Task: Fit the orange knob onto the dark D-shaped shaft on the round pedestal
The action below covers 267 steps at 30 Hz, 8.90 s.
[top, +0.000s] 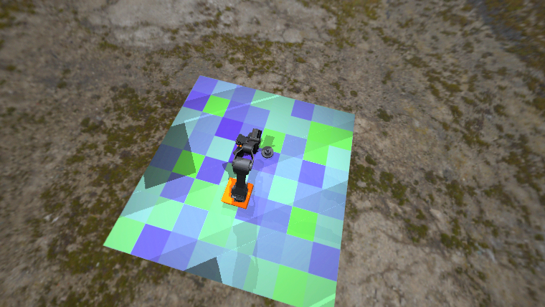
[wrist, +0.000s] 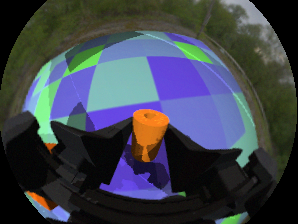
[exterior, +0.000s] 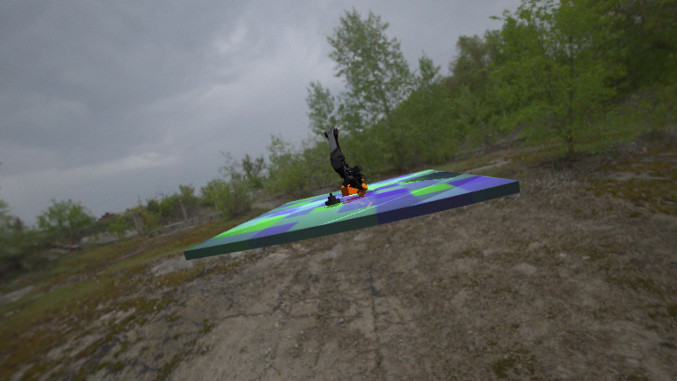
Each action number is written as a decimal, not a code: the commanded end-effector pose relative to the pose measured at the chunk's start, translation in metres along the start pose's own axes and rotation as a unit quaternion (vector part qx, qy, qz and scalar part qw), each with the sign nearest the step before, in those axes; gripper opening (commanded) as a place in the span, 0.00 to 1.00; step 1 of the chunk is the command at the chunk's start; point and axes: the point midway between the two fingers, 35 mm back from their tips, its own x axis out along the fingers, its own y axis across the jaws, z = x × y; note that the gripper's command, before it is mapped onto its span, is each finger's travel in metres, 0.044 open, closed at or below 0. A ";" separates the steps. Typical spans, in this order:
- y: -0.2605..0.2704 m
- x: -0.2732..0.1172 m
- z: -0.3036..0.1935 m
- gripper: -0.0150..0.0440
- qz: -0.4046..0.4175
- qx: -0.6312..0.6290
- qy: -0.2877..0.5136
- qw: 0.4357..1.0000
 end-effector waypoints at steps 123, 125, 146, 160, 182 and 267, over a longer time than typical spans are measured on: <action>0.002 -0.092 0.041 1.00 -0.026 0.067 0.342 0.937; 0.002 -0.092 0.041 1.00 -0.059 0.160 0.337 0.926; 0.002 -0.092 0.040 1.00 -0.206 0.563 0.273 0.752; 0.002 -0.065 0.018 1.00 -0.206 0.563 0.274 0.752; 0.001 -0.037 -0.005 1.00 -0.207 0.563 0.274 0.752; -0.018 -0.113 0.037 0.25 -0.207 0.563 0.273 0.752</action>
